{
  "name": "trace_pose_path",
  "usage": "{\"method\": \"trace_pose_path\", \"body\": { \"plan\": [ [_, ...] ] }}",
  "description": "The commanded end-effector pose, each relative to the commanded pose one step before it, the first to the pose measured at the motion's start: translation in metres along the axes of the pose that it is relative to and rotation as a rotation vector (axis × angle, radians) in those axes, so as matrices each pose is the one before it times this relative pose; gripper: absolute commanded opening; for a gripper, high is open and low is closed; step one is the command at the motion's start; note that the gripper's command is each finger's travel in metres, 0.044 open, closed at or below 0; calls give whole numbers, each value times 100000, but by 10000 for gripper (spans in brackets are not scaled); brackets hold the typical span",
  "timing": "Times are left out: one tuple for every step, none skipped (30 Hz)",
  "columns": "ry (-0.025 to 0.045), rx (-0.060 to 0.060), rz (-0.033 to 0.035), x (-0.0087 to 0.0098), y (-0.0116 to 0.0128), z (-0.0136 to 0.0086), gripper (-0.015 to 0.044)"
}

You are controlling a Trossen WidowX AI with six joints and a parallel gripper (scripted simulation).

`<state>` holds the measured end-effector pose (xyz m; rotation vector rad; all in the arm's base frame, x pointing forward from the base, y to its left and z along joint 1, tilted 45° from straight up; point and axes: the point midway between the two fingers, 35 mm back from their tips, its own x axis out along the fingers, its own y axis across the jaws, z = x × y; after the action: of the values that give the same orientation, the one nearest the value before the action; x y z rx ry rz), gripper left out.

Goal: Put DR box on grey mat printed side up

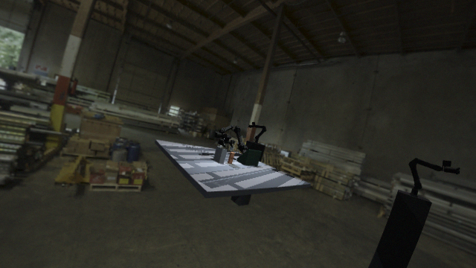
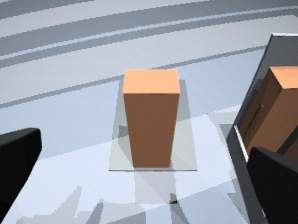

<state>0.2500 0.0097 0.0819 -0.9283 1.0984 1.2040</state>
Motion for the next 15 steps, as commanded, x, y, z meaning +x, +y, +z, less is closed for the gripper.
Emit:
{"method": "trace_pose_path", "body": {
  "plan": [
    [-158,-94,-280,-337,43,526,440],
    [163,56,264,259,-20,-404,440],
    [6,2,2,50,-8,49,440],
    [18,7,5,150,-22,146,440],
    [27,12,8,250,-33,245,440],
    [28,14,9,306,-33,302,440],
    [12,-3,-4,307,-28,305,440],
    [6,-4,-6,307,-20,307,440],
    [0,-4,-6,306,-12,309,440],
    [-5,-4,-6,306,-5,310,440],
    [-10,-4,-5,306,3,311,440],
    [-16,-4,-5,306,11,313,440],
    [7,18,-8,298,23,311,440],
    [1,18,-8,298,31,312,440],
    [-4,18,-8,297,39,312,440]
  ]
}}
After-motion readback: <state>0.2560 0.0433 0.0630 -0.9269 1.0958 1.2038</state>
